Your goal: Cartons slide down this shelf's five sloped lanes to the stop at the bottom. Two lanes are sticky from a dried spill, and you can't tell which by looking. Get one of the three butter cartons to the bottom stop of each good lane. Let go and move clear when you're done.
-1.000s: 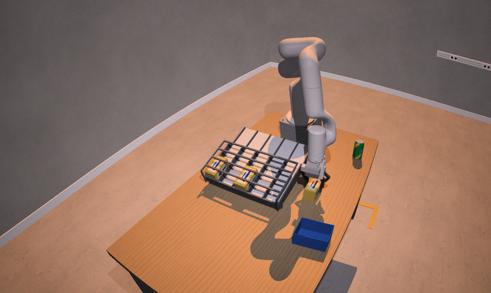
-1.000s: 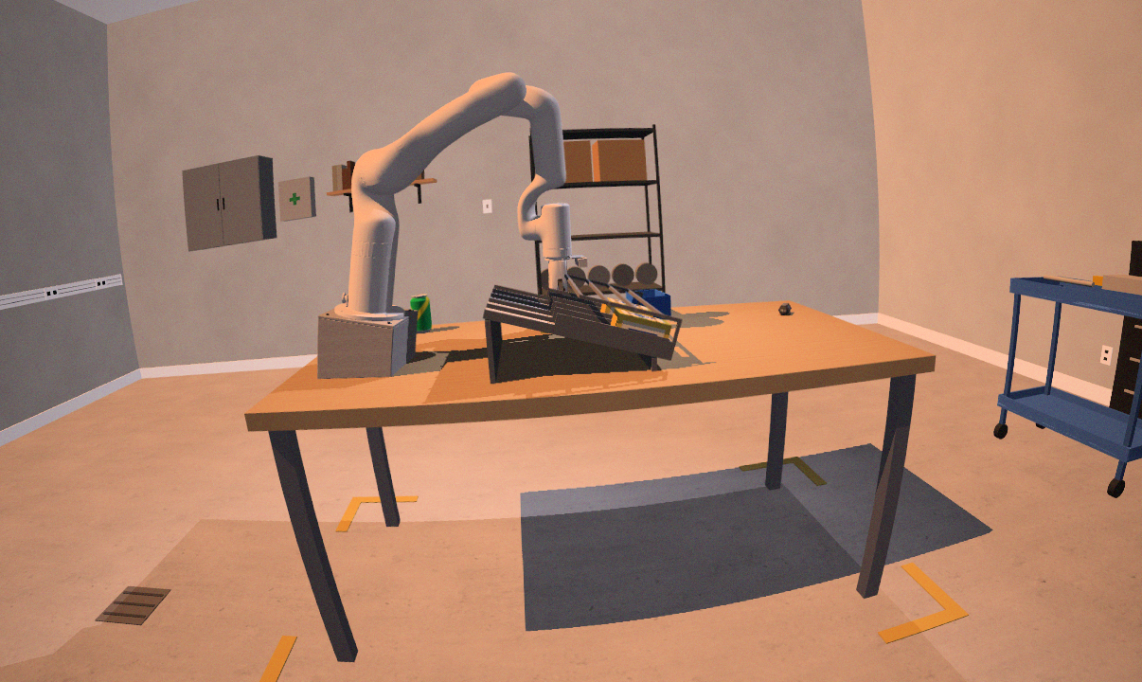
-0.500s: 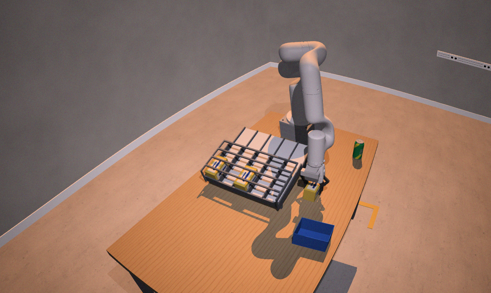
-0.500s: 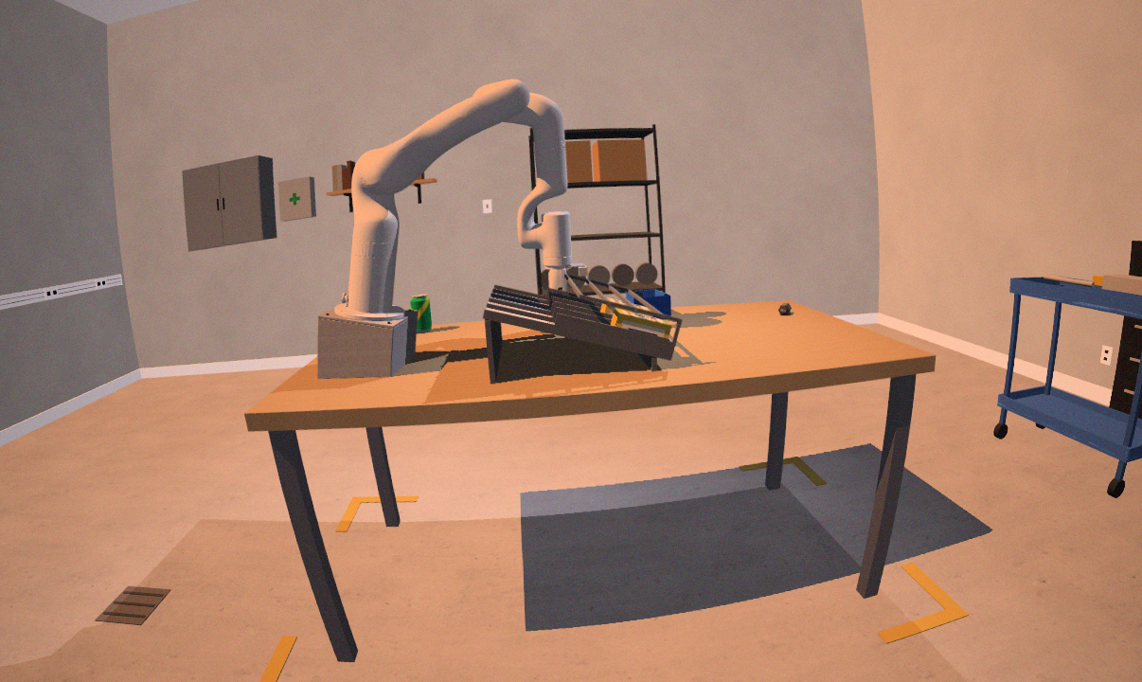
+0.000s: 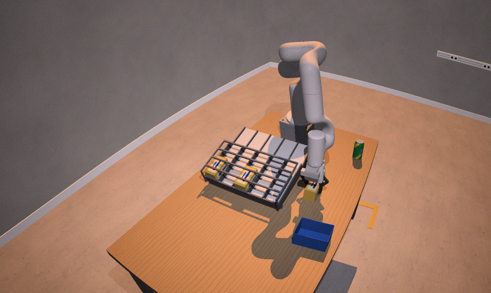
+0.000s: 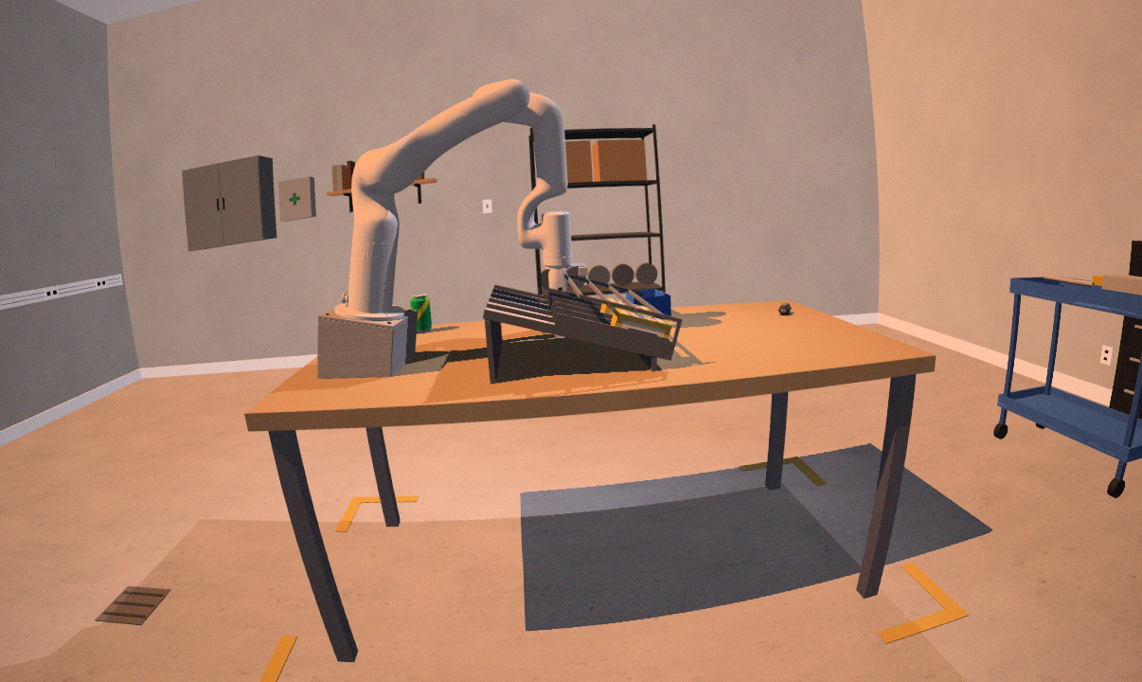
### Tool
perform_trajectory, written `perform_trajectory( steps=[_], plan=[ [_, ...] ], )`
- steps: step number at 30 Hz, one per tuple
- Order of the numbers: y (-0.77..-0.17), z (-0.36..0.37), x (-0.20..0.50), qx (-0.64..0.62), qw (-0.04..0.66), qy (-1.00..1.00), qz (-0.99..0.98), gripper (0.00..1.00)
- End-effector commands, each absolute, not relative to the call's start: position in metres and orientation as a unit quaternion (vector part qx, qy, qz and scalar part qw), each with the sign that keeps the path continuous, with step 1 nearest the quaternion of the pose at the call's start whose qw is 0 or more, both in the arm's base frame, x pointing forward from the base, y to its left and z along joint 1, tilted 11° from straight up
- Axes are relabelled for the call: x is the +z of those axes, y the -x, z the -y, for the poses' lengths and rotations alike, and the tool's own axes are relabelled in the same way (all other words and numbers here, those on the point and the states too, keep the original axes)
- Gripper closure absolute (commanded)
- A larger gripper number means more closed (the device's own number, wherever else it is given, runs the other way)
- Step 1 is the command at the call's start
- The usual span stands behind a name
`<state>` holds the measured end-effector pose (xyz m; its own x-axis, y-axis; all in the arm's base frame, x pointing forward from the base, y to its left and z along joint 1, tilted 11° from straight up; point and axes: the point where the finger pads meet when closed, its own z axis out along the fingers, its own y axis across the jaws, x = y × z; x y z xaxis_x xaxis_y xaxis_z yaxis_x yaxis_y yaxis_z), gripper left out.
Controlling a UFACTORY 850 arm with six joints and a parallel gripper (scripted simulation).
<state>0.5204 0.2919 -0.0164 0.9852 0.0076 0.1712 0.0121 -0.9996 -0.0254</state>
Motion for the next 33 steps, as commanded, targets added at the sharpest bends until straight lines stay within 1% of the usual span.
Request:
perform_trajectory(
  steps=[1, 18, 19, 22, 24, 33],
  plan=[
    [-0.521, -0.293, -0.016, -0.087, 0.014, 0.996, 0.005, 1.0],
    [-0.521, -0.293, -0.016, -0.087, 0.014, 0.996, 0.005, 1.0],
    [-0.508, -0.294, 0.053, -0.087, 0.014, 0.996, 0.005, 1.0],
    [-0.507, -0.294, 0.059, -0.087, 0.014, 0.996, 0.005, 1.0],
    [-0.502, -0.294, 0.083, -0.087, 0.014, 0.996, 0.005, 1.0],
    [-0.502, -0.294, 0.083, -0.087, 0.014, 0.996, 0.005, 1.0]
  ],
)
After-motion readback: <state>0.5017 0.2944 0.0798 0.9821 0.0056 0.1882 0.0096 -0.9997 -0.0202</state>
